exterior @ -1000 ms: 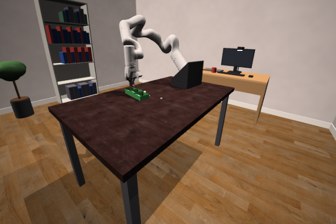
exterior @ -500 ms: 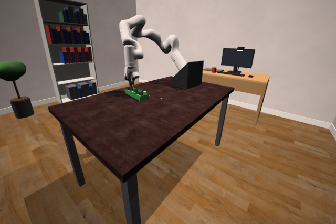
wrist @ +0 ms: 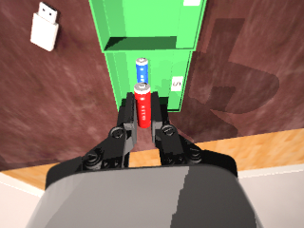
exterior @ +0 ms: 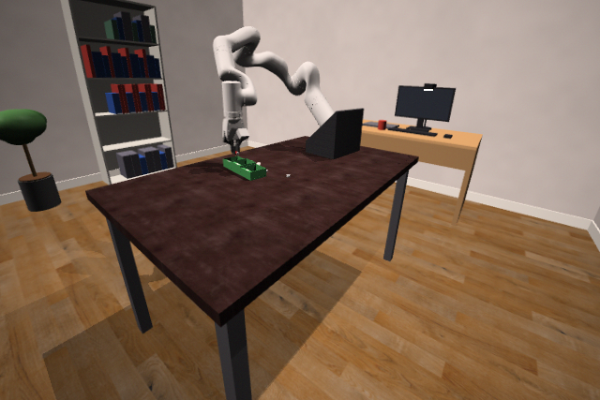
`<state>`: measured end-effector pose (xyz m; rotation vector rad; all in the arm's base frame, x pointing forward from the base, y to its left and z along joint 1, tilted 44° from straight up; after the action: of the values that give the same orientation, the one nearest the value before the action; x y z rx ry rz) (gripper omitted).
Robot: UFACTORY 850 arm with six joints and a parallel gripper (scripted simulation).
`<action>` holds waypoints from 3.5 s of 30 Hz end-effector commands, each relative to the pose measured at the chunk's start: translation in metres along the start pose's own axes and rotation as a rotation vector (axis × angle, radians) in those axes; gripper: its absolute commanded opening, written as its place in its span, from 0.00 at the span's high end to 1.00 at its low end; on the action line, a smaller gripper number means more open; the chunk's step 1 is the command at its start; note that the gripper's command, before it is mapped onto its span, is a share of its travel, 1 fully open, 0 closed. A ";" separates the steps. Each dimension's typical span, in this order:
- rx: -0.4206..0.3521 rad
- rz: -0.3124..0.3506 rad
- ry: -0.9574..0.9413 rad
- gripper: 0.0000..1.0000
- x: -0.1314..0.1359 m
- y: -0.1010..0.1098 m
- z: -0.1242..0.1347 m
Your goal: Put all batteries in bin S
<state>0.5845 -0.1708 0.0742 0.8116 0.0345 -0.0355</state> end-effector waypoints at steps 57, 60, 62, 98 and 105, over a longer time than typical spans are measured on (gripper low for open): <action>0.000 0.001 0.000 0.72 0.001 -0.029 0.000; 0.000 0.001 0.000 0.72 0.001 -0.025 0.000; 0.000 0.001 0.000 0.72 0.001 -0.022 0.000; 0.000 0.001 0.000 0.00 0.000 0.037 0.000; 0.000 0.001 0.000 0.00 0.000 0.065 0.000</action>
<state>0.5866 -0.1391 0.1073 0.8117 0.0343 -0.0350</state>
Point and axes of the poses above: the point where the finger pads meet when closed, its own y axis back along the fingers, its own x axis across the jaws, z = x × y, the point moved 3 cm from there along y, back along the fingers, and after that the axes turned 9 degrees about y, right-handed, at the moved point
